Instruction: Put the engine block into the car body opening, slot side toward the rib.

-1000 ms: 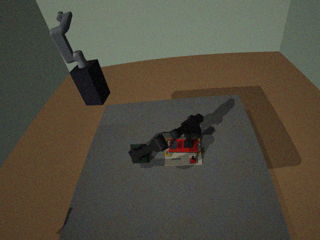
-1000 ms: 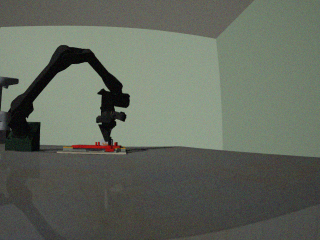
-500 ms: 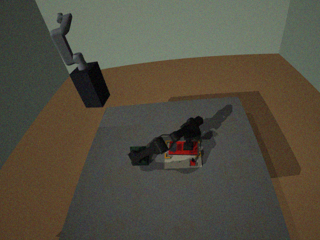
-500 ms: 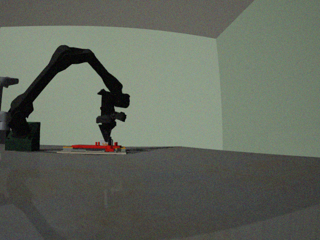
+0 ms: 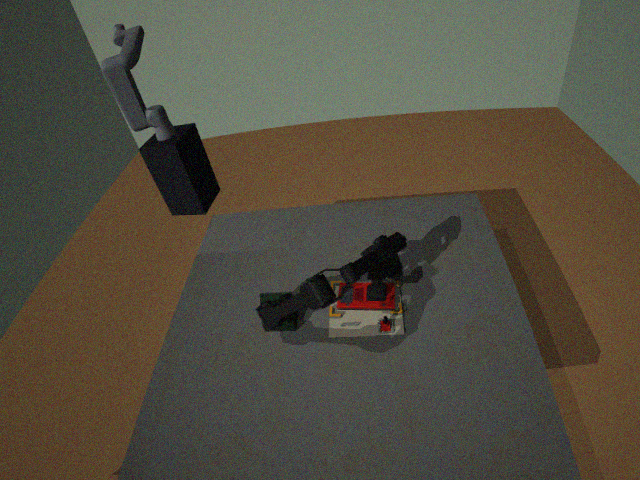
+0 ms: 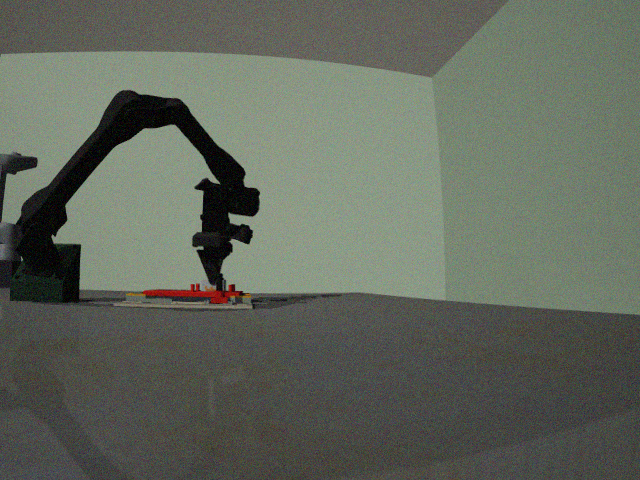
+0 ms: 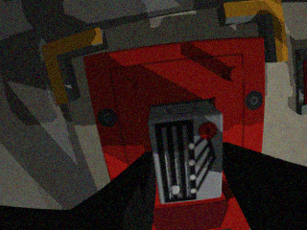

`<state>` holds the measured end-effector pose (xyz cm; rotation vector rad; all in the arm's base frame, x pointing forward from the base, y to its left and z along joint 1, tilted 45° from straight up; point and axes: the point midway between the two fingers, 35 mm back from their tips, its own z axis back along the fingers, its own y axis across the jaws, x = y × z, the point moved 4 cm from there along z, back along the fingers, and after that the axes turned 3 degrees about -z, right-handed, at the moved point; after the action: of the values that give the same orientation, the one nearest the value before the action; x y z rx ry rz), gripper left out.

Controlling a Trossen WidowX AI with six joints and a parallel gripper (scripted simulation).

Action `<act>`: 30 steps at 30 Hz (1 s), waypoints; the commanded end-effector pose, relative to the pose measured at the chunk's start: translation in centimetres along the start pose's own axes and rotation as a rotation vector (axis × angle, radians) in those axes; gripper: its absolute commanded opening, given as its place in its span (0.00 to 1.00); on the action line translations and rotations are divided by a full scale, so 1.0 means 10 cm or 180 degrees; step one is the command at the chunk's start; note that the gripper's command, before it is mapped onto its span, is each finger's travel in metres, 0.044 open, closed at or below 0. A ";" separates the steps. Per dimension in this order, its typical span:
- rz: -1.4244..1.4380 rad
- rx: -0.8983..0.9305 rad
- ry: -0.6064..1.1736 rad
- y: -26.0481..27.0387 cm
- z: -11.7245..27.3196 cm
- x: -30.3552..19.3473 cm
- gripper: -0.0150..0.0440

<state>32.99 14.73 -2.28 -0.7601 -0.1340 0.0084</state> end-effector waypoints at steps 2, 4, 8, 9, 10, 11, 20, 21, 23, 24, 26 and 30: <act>0.0000 0.0000 0.0000 0.00 0.00 0.00 0.70; 0.0000 0.0000 0.0000 0.00 0.00 0.00 0.79; 0.0000 0.0000 0.0000 0.00 0.00 0.00 0.97; 0.0000 0.0000 0.0000 0.00 0.00 0.00 1.00; 0.0000 0.0000 0.0000 0.00 0.00 0.00 1.00; 0.0000 0.0000 0.0000 0.00 0.00 0.00 1.00; 0.0000 0.0000 0.0000 0.00 0.00 0.00 1.00; 0.0004 -0.0003 -0.0002 0.00 0.03 0.00 1.00; 0.0018 -0.0012 -0.0008 -0.02 0.14 -0.01 1.00; 0.0018 -0.0012 -0.0008 -0.02 0.14 -0.01 1.00; 0.0018 -0.0012 -0.0008 -0.02 0.14 -0.01 1.00; 0.0018 -0.0012 -0.0008 -0.02 0.14 -0.01 1.00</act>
<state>32.61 15.33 -1.45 -0.7717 -0.1279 0.0225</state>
